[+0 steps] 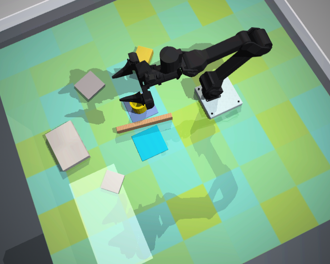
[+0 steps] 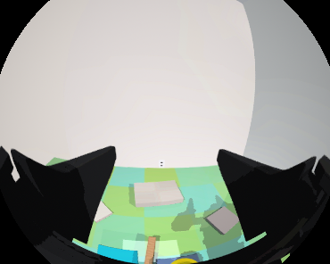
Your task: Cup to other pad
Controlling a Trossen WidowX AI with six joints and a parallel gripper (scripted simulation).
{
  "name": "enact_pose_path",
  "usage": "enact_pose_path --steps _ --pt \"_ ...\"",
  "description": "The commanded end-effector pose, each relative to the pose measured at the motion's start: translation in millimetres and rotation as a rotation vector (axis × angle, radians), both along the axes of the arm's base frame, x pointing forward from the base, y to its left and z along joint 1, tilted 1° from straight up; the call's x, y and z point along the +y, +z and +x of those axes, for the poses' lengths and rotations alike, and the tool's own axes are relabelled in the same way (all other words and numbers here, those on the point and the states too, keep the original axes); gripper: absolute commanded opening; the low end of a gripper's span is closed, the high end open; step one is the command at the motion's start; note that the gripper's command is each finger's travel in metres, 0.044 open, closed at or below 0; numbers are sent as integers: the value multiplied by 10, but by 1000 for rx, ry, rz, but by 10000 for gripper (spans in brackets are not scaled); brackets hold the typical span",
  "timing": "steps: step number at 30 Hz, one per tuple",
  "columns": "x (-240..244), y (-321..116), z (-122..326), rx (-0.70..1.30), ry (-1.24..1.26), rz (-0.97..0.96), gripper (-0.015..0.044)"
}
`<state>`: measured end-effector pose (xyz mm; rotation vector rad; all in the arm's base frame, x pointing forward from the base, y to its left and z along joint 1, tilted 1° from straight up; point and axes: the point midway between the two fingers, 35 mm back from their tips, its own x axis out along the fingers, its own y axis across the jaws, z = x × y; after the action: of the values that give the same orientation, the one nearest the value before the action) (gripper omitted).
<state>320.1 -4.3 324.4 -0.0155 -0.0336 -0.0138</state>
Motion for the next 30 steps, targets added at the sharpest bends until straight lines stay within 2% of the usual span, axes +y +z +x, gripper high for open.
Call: enact_pose_path --steps 1,5,9,13,16,18,30 --pt "-7 -30 17 17 -1 15 374" --pt "-148 -642 233 352 -85 321 269" --pt "-312 -1338 198 721 -317 688 167" --pt "-436 -1866 -88 1034 -687 1003 167" --pt "-492 -2087 -383 1207 -1026 1173 167" --pt "-501 -2117 -457 1241 -1115 1205 167" --pt "-556 -2144 -455 1241 -1115 1204 167"
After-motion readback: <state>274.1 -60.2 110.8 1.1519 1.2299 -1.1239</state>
